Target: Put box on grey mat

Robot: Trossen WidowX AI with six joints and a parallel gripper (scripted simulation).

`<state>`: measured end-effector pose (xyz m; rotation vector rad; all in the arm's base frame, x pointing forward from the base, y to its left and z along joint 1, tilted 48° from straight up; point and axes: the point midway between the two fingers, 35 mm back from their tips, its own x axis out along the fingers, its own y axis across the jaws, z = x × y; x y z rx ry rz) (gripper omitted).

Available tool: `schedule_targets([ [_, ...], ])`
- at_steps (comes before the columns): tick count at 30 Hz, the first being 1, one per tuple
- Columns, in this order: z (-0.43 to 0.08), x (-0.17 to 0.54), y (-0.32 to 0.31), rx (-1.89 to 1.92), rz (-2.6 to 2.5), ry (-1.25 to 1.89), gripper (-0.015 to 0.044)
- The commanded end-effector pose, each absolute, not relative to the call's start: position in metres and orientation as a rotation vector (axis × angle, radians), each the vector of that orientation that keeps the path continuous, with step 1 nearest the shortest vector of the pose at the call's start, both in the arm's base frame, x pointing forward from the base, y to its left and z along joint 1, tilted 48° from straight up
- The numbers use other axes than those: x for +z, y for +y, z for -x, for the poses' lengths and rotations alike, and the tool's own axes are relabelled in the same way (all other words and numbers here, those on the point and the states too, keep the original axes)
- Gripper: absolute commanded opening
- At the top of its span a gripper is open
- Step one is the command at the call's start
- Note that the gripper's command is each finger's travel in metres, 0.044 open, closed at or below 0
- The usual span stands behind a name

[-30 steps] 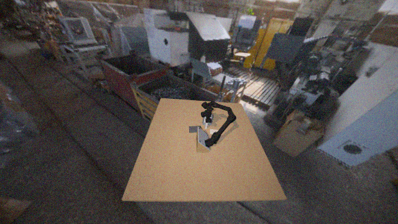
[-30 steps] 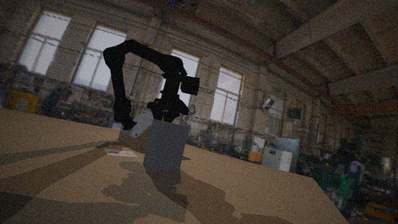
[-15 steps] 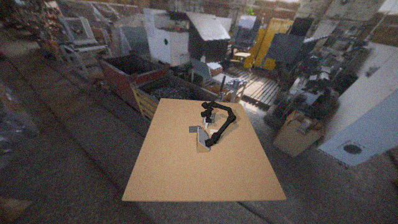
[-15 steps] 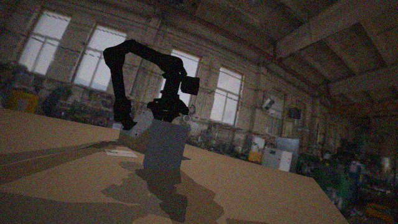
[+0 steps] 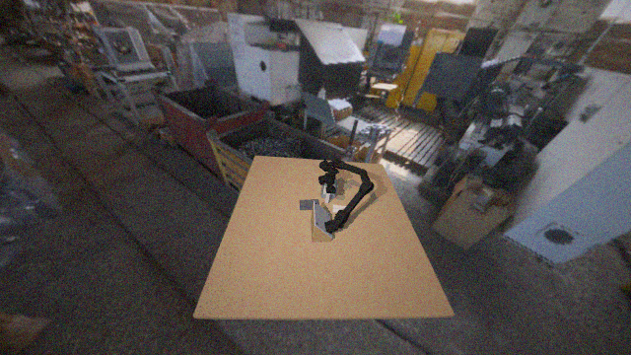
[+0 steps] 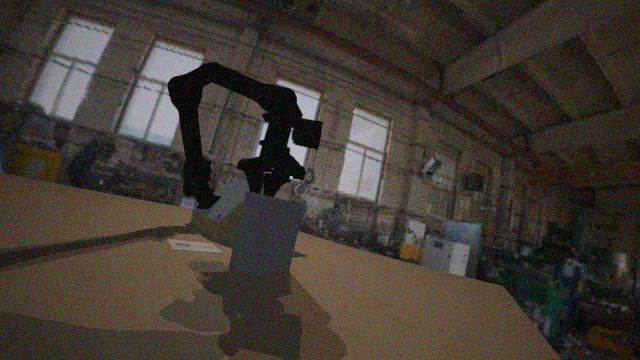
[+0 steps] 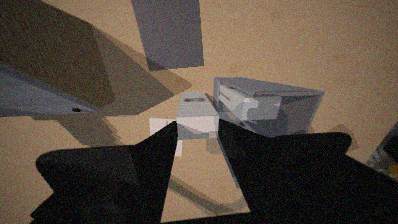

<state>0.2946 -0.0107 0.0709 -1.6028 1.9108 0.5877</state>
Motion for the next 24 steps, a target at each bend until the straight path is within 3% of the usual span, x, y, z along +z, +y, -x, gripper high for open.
schedule_targets([
  [1,-0.293,0.065,-0.005,0.599,1.606,1.909,0.0157],
  [24,-0.28,0.028,0.038,0.676,1.646,1.903,0.0157],
])
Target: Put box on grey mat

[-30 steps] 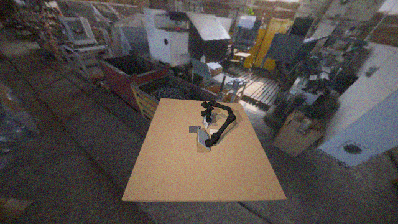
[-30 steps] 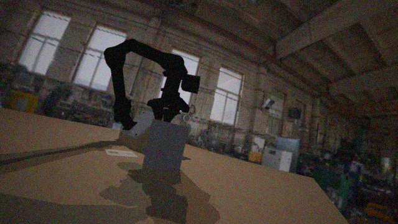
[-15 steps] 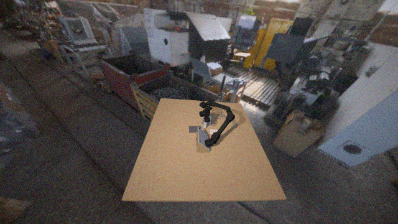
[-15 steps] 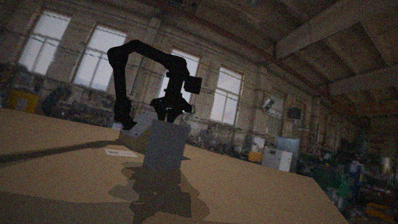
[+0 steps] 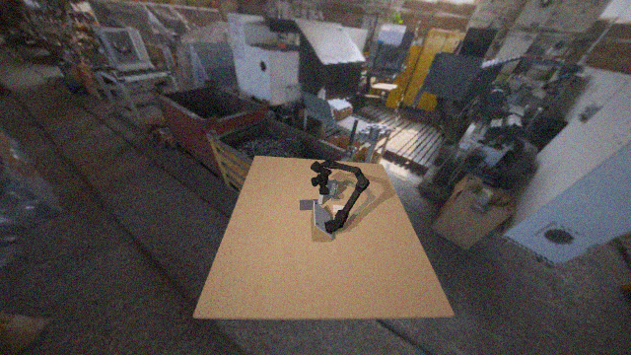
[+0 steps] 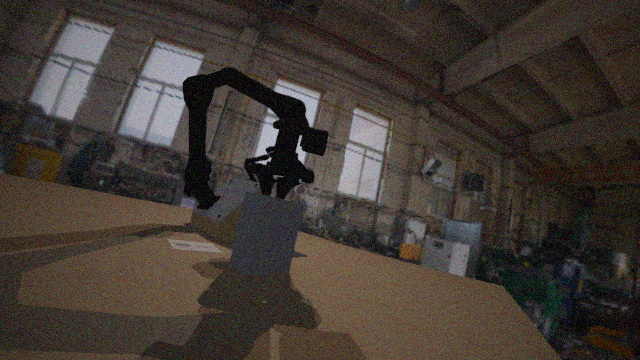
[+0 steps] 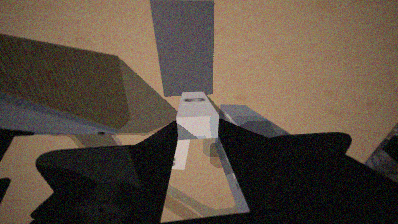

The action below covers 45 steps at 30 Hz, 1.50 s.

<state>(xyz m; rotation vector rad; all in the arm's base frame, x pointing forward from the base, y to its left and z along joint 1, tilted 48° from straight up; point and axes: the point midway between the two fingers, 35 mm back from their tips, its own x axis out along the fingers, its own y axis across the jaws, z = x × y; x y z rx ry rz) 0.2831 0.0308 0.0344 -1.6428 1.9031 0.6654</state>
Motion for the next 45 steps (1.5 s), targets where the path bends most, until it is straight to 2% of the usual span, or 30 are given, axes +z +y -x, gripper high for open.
schedule_targets([
  [1,-0.279,0.027,0.04,0.679,1.648,1.903,0.0157],
  [25,-0.274,0.01,0.034,0.689,1.654,1.903,0.0157],
  [28,-0.275,0.012,0.036,0.687,1.648,1.902,0.0235],
  [29,-0.275,0.012,0.036,0.687,1.648,1.902,0.0241],
  [45,-0.276,0.023,0.047,0.69,1.654,1.903,0.0241],
])
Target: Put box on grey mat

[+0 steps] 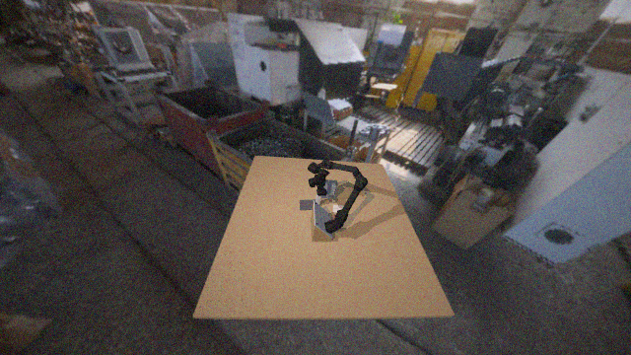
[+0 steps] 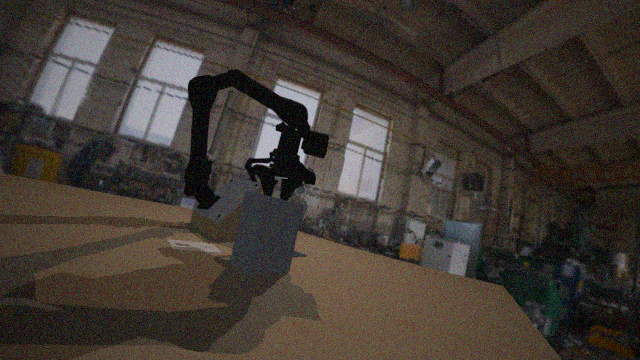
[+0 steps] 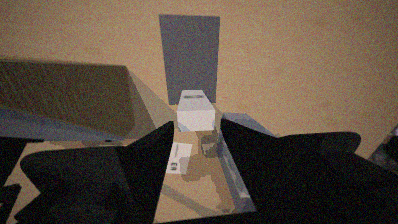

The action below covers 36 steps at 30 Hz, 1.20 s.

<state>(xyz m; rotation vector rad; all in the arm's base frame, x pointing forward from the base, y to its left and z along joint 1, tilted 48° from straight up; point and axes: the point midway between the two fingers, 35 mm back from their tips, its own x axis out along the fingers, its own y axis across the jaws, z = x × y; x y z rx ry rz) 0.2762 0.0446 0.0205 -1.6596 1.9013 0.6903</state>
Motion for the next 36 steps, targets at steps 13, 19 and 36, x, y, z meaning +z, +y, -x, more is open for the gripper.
schedule_targets([
  [13,-0.272,0.036,0.063,0.622,1.798,1.683,0.0241],
  [19,-0.272,0.036,0.063,0.622,1.798,1.683,0.0241],
  [36,-0.273,0.055,0.077,0.603,1.691,1.671,0.044],
])
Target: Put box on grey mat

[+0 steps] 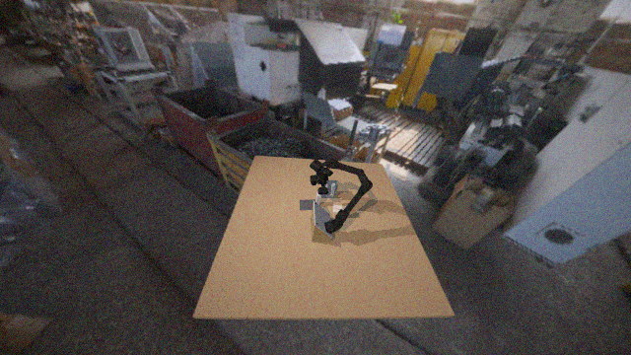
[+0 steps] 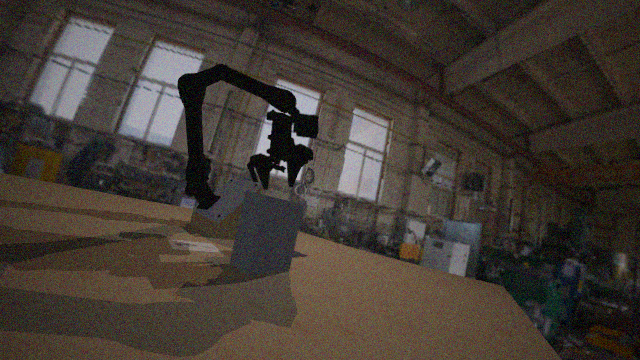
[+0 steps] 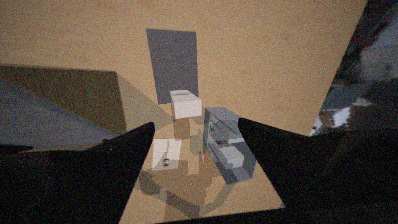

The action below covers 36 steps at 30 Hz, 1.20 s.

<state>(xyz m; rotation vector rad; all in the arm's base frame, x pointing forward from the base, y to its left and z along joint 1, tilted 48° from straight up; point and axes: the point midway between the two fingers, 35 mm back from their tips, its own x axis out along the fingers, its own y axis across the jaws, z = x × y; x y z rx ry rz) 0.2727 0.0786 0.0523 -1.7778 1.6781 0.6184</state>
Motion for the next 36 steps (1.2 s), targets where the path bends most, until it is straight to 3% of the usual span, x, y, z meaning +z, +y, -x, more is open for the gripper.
schedule_targets([
  [1,-0.273,0.055,0.077,0.596,1.645,1.665,0.044],
  [36,-0.275,0.064,0.061,0.464,0.774,1.458,0.044],
])
